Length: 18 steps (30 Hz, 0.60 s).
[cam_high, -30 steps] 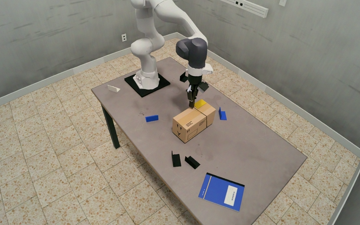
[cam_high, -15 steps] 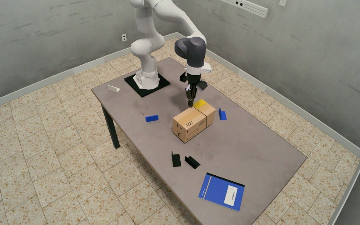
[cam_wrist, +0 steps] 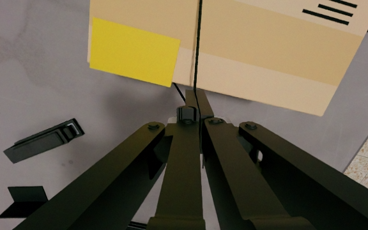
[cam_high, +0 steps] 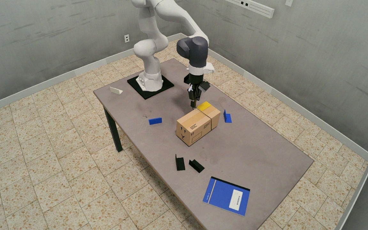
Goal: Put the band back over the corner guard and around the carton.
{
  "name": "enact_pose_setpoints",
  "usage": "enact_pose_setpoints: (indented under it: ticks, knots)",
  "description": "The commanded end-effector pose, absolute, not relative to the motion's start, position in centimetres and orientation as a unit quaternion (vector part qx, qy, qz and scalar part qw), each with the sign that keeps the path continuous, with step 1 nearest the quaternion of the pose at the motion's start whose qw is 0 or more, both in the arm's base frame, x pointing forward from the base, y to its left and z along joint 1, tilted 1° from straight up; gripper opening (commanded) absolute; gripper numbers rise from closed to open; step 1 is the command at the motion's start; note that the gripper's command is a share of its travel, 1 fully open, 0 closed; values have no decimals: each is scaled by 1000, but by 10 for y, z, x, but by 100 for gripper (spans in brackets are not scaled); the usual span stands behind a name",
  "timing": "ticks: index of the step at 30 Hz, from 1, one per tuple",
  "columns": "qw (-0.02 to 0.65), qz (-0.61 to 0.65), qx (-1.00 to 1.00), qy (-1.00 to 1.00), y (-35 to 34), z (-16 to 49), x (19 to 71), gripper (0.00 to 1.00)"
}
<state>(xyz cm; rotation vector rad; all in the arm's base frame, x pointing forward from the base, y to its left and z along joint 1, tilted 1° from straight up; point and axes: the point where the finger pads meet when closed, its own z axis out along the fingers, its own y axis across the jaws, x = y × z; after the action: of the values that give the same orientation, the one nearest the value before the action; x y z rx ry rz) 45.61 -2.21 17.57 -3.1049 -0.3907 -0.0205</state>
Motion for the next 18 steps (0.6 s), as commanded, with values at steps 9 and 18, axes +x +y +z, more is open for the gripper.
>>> enact_pose_setpoints:
  ticks: [9,18]
  knots:
    - [5,-5,-992,-124,-24,175,451,10]
    - [5,-5,-992,-124,-24,175,451,10]
